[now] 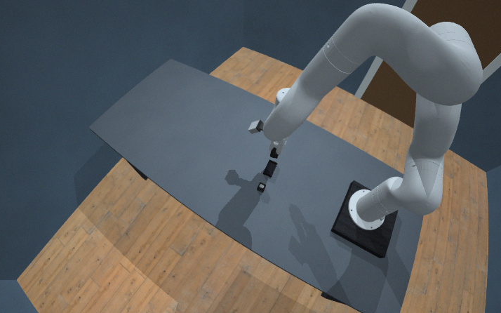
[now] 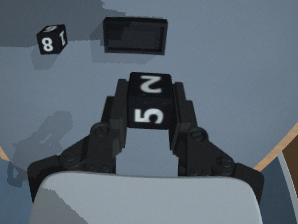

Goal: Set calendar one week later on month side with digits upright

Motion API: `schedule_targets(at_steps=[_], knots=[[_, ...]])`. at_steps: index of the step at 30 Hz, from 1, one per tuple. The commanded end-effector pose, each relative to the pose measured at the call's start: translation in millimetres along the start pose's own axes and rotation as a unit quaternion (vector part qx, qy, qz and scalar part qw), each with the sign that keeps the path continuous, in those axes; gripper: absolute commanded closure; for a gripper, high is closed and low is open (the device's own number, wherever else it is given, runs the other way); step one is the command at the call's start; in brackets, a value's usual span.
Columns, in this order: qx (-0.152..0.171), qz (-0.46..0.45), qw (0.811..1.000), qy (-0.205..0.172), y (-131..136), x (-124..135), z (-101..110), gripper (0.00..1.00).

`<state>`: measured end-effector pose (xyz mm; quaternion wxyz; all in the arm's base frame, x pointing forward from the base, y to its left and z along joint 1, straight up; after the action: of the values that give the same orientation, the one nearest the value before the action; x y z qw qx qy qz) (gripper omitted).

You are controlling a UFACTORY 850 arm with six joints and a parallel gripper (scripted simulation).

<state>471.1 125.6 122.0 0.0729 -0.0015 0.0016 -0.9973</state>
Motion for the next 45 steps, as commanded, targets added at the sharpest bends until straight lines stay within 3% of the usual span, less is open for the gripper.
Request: schedule_targets(at_steps=[1, 13, 27, 34, 45], knots=[[0.001, 0.0, 1.0, 0.001, -2.3, -0.6, 1.1, 0.73], [0.001, 0.0, 1.0, 0.001, -2.3, -0.7, -6.0, 0.73], [0.001, 0.0, 1.0, 0.001, -2.2, -0.9, -48.7, 0.73], [0.001, 0.0, 1.0, 0.001, -2.2, -1.0, -60.1, 0.73], [0.001, 0.0, 1.0, 0.001, -2.2, -1.0, -64.9, 0.73]])
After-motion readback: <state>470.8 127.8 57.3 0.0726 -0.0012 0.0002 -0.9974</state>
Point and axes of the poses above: the point where the finger pads meet when closed, its own z axis back along the fingers, its own y axis across the jaws, x = y × z, the point moved 2 cm from there along z, back along the fingers, and after that the axes turned 11 degrees about -z, right-handed, at the moved point
